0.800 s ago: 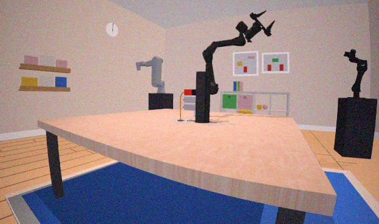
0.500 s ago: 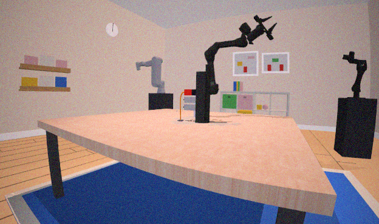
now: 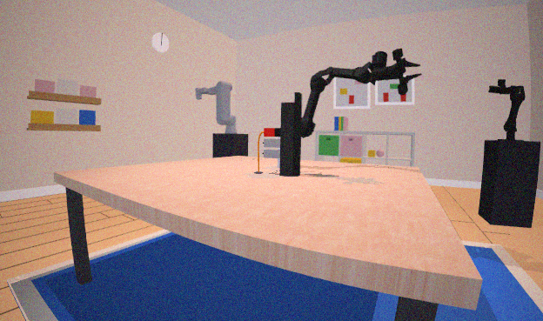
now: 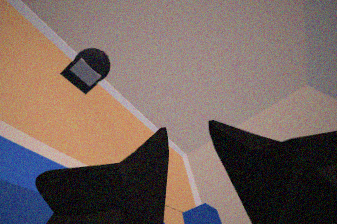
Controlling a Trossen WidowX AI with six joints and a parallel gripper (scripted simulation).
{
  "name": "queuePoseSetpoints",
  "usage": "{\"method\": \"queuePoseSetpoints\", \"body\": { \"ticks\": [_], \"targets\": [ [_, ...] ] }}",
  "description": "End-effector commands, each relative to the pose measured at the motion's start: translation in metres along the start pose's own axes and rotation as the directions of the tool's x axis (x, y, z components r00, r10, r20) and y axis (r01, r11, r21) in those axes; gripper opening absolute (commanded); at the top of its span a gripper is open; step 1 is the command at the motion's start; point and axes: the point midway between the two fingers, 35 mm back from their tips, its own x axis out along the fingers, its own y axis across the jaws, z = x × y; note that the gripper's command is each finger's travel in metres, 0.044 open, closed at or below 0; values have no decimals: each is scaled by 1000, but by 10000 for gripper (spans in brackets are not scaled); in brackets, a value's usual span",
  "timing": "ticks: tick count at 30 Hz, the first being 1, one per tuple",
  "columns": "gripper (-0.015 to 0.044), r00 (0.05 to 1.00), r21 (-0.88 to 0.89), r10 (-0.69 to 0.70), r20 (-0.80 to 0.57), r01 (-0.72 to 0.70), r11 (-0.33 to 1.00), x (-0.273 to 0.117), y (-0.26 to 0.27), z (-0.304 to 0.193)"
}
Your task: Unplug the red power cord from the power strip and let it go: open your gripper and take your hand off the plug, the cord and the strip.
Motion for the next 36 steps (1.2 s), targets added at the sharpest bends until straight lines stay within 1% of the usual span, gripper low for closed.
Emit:
{"method": "queuePoseSetpoints", "body": {
  "ticks": [1, 6, 9, 14, 19, 23, 28, 32, 36],
  "targets": [
    [160, 981, 8, 91, -170, -91, 996, 17, 33, -64],
    [160, 928, 53, 156, -337, -147, 988, 22, 52, -129],
    [160, 903, 70, 106, -415, -84, 994, 10, 39, -148],
    [160, 781, 170, 168, -602, -81, 982, -4, 51, -227],
    [160, 622, 264, 211, -754, -7, 965, -34, 53, -299],
    [160, 462, 324, 240, -854, 111, 939, -72, 48, -356],
    [160, 245, 355, 286, -926, 315, 880, -132, 37, -416],
    [160, 73, 326, 337, -939, 507, 798, -188, 29, -452],
    [160, -83, 236, 405, -911, 699, 675, -249, 21, -477]
  ]
}}
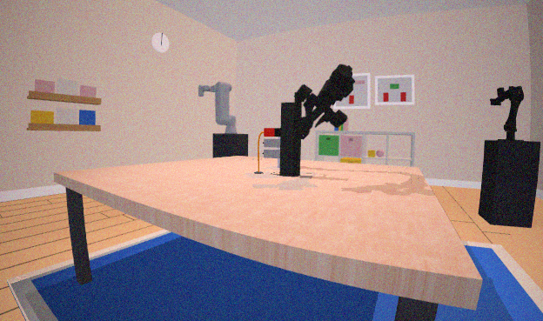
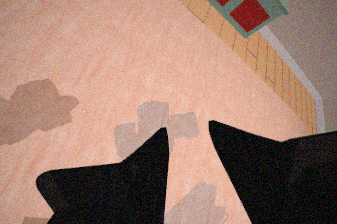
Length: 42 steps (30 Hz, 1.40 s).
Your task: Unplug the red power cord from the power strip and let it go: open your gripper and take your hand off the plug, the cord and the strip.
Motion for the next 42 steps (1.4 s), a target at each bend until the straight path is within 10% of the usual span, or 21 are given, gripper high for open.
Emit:
{"method": "queuePoseSetpoints", "body": {
  "ticks": [1, 11, 20, 42],
  "targets": [
    [160, 981, 268, -9, -196, 62, 962, 20, -49, -53],
    [160, 844, 805, 191, -501, 374, 461, 10, -134, -182],
    [160, 733, 725, 528, -429, 628, -283, -32, -154, -269],
    [160, 730, 705, 542, -416, 636, -314, -35, -148, -266]
  ]
}}
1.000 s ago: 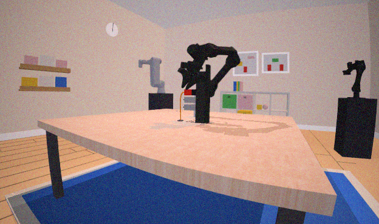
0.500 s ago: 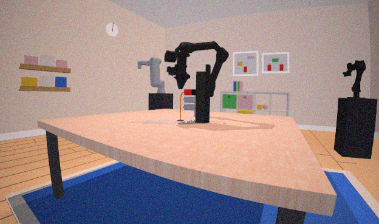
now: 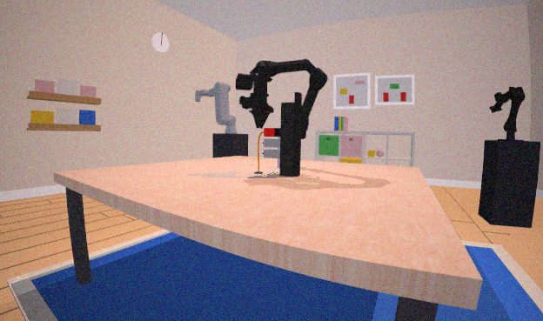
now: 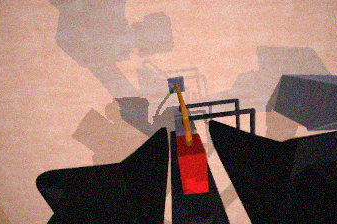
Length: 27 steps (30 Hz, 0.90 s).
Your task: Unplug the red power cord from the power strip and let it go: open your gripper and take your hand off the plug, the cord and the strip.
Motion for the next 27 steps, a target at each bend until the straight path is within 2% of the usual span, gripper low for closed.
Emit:
{"method": "queuePoseSetpoints", "body": {
  "ticks": [1, 27],
  "targets": [
    [160, 1000, 6, 1, -3, -1, 1000, 0, 0, -7],
    [160, 1000, 6, 1, -5, -1, 1000, 2, -1, -37]
  ]
}}
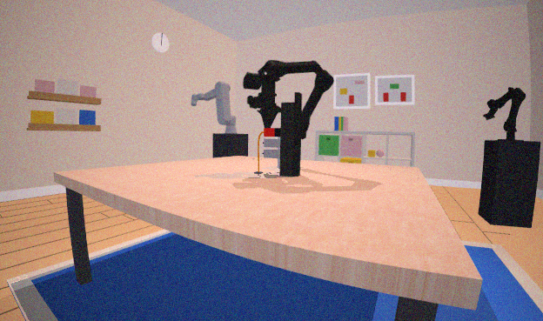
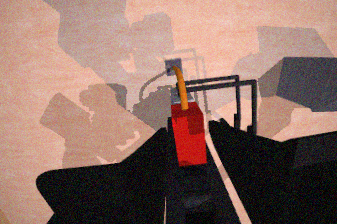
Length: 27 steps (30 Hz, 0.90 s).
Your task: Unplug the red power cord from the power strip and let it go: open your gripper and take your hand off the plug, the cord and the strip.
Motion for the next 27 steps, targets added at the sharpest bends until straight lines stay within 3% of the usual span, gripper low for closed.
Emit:
{"method": "queuePoseSetpoints", "body": {
  "ticks": [1, 12, 16, 27],
  "targets": [
    [160, 1000, 7, 0, -4, 0, 1000, 3, -1, -2],
    [160, 1000, 7, 1, -5, -1, 1000, 12, -1, -2],
    [55, 1000, 0, 1, 0, -1, 1000, 10, 0, -1],
    [0, 1000, 0, 1, 0, -1, 1000, 10, 0, 0]
  ]
}}
